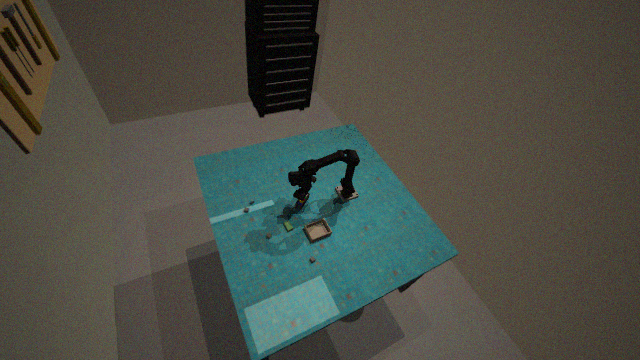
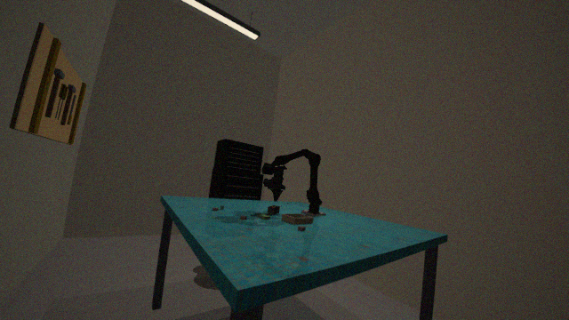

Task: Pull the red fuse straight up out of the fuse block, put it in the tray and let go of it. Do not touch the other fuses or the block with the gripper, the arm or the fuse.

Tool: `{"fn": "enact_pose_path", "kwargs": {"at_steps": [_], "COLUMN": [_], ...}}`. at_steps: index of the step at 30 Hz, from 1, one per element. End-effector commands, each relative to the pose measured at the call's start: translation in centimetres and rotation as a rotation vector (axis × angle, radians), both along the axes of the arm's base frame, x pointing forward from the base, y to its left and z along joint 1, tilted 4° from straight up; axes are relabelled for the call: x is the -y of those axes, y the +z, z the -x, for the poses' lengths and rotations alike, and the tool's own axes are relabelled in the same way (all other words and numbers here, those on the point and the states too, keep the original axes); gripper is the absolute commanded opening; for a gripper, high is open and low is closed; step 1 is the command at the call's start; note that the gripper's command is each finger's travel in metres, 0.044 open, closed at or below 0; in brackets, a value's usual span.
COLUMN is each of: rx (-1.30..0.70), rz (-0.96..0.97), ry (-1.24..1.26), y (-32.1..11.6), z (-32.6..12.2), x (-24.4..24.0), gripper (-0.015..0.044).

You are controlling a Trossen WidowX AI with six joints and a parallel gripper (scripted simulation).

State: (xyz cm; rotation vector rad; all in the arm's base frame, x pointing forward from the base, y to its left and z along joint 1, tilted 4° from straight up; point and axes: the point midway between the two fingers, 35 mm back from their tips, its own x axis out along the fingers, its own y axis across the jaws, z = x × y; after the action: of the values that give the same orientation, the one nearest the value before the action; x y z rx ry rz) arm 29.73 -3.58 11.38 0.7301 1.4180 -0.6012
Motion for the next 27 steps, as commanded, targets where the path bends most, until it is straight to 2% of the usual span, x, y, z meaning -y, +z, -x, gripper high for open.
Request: {"fn": "enact_pose_path", "kwargs": {"at_steps": [1,27], "rx": [-0.001,-0.001], "rz": [0.010,0.010], "ry": [0.009,0.009], "y": [0.0,-2.5], "z": [-0.1,-0.4], "x": [0.2,0.2], "gripper": [0.0071,0.0071]}}
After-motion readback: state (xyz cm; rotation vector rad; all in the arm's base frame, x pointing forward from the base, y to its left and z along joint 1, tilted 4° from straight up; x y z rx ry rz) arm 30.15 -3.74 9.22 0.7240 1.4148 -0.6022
